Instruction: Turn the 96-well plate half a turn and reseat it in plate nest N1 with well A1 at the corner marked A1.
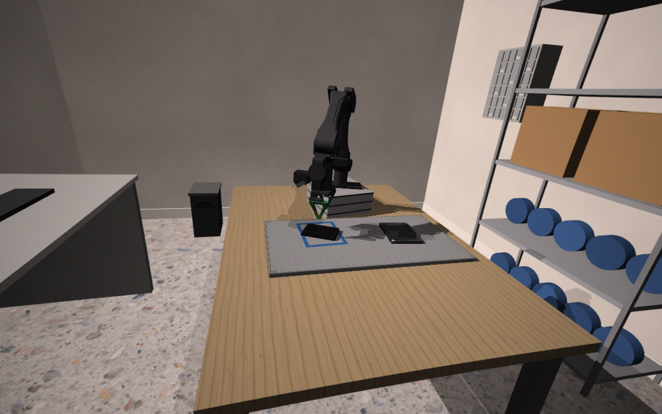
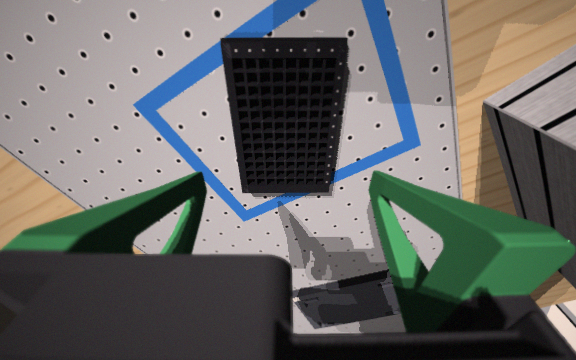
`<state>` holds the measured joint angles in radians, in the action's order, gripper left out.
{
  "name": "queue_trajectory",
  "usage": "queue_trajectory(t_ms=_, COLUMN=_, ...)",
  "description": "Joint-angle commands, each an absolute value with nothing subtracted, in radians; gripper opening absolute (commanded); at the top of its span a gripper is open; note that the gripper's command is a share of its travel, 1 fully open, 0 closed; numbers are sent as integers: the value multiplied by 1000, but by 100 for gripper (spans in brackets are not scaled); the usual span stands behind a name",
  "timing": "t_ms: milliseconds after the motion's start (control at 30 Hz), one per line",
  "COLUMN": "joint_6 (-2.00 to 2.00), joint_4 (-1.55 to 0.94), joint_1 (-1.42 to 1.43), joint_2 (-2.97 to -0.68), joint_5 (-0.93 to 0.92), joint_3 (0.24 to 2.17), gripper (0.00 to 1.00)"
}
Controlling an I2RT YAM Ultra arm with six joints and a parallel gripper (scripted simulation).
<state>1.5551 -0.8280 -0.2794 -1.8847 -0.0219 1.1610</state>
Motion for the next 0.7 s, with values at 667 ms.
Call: queue_trajectory(t_ms=667, joint_6=1558, joint_4=-728, joint_1=-278, joint_2=-1927, joint_5=-21, joint_3=1120, gripper=100)
